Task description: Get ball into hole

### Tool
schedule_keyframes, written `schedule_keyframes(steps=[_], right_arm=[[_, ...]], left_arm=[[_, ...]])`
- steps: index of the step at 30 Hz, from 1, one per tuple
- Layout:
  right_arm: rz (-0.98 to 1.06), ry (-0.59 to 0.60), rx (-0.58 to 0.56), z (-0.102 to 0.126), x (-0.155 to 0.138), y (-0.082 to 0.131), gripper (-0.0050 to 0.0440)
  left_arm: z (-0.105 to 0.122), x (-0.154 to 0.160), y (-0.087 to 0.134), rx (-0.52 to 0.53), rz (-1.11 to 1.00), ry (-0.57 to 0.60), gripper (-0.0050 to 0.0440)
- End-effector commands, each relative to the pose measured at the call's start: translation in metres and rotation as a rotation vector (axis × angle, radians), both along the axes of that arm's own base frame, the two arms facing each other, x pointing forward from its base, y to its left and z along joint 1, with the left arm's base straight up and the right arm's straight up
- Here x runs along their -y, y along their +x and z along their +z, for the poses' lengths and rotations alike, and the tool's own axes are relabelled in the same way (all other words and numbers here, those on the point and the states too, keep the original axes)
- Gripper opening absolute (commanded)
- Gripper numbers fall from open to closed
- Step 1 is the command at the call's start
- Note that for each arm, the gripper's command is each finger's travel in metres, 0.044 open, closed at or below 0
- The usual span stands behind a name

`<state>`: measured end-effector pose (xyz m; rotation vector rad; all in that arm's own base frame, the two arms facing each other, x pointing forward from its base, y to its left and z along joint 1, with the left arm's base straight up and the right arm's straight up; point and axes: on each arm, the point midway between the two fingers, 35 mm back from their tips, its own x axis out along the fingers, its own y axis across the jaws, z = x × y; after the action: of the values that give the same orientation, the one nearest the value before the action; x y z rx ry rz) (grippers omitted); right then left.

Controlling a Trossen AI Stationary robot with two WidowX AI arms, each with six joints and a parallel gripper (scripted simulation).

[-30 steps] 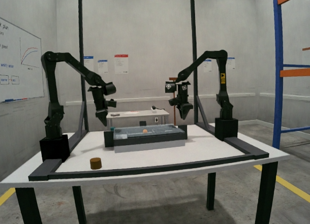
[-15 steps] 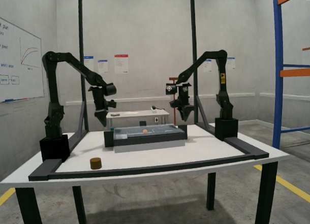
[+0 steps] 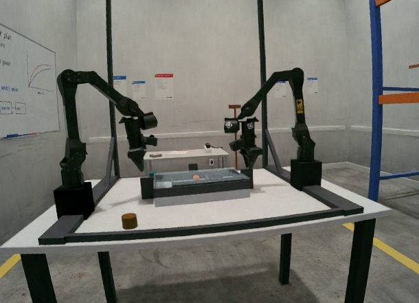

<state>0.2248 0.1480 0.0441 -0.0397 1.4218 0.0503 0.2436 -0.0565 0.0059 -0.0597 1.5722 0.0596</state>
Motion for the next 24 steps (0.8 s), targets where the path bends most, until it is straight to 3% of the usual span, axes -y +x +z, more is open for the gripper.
schedule_keyframes(steps=[1,16,24], right_arm=[[0.005,0.018,0.034,0.009,-0.006,0.007,0.0181],[0.005,0.018,0.034,0.009,-0.006,0.007,0.0181],[0.002,0.000,0.014,-0.010,0.000,0.004,0.0181]], left_arm=[[-0.002,0.000,0.005,0.022,0.007,0.001,0.0181],[-0.017,0.000,0.007,0.030,0.008,-0.001,0.0181],[-0.014,0.001,0.010,0.041,0.008,-0.004,0.0181]])
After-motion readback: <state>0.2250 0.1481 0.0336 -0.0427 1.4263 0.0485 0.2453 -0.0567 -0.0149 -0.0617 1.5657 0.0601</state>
